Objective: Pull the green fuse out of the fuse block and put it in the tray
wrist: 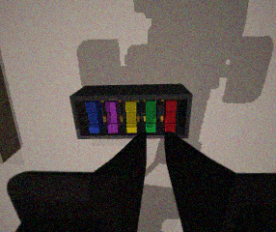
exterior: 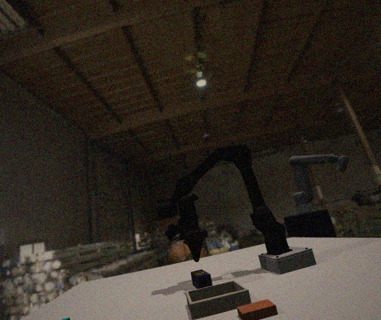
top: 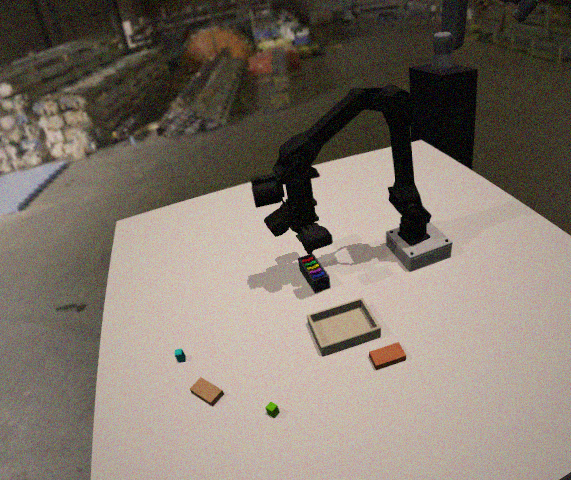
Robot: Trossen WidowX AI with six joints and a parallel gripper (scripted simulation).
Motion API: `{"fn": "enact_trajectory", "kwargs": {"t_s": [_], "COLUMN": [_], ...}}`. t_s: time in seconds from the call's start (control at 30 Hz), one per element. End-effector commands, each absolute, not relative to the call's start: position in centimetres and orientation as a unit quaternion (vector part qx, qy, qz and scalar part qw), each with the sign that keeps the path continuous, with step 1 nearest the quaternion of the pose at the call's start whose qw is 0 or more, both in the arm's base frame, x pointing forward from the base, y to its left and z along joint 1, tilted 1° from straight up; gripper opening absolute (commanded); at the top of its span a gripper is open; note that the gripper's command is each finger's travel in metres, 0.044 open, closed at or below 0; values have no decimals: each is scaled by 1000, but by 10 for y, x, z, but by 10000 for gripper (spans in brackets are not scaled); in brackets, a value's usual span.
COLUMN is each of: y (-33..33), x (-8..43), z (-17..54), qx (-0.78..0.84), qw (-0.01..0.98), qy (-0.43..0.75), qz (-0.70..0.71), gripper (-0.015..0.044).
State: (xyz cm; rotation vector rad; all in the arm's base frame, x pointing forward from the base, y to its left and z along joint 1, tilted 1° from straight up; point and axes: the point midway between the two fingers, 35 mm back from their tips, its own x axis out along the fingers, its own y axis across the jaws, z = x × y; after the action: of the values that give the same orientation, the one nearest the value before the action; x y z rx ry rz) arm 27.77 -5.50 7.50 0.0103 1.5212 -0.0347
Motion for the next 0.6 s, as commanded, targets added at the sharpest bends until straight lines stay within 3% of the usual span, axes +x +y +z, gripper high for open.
{"fn": "enact_trajectory", "kwargs": {"t_s": [0.0,0.57], "y": [-54,-54], "x": [278,279], "z": [72,56], "qx": [4,4], "qw": [725,725], "qy": [689,689], "qz": [-11,-11], "gripper": [61,61]}}
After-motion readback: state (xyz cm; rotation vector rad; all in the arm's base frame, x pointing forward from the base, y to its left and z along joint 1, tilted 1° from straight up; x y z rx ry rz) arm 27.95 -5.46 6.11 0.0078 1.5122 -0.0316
